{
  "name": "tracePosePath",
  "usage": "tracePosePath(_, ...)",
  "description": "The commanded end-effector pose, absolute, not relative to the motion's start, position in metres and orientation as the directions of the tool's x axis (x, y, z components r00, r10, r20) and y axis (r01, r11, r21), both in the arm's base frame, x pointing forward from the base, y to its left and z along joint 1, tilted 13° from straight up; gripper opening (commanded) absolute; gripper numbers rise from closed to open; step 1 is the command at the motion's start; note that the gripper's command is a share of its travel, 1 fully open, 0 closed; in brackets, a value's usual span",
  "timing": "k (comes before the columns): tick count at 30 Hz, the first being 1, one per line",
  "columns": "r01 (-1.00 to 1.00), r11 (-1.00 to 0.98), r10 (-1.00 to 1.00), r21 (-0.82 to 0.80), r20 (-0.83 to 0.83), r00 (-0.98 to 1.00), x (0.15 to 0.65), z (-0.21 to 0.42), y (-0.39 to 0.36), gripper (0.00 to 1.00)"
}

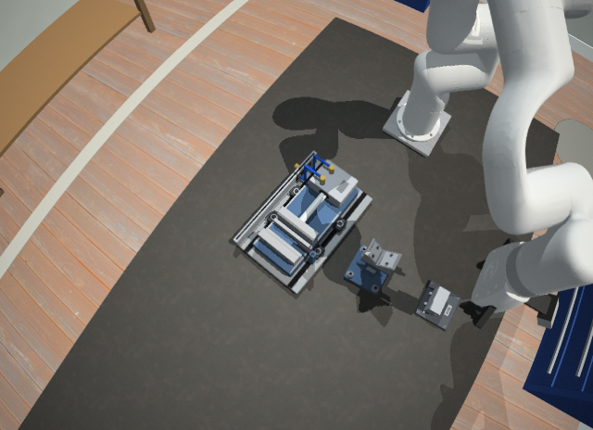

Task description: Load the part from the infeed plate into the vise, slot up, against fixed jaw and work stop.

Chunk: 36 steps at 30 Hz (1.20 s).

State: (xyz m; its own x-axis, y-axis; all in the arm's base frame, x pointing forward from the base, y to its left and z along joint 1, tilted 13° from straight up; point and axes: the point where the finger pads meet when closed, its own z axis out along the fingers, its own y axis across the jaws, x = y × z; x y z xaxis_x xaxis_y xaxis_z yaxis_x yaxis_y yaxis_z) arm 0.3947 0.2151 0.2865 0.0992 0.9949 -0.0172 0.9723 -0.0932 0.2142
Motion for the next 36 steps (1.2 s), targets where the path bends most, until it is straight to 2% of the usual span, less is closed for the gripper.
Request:
tracePosePath(1,0.971,-0.093,0.995,0.218,-0.014,0.099,0.397,0.283,0.215,0.89)
tracePosePath(36,0.971,-0.093,0.995,0.218,-0.014,0.099,0.41,0.222,0.213,0.89)
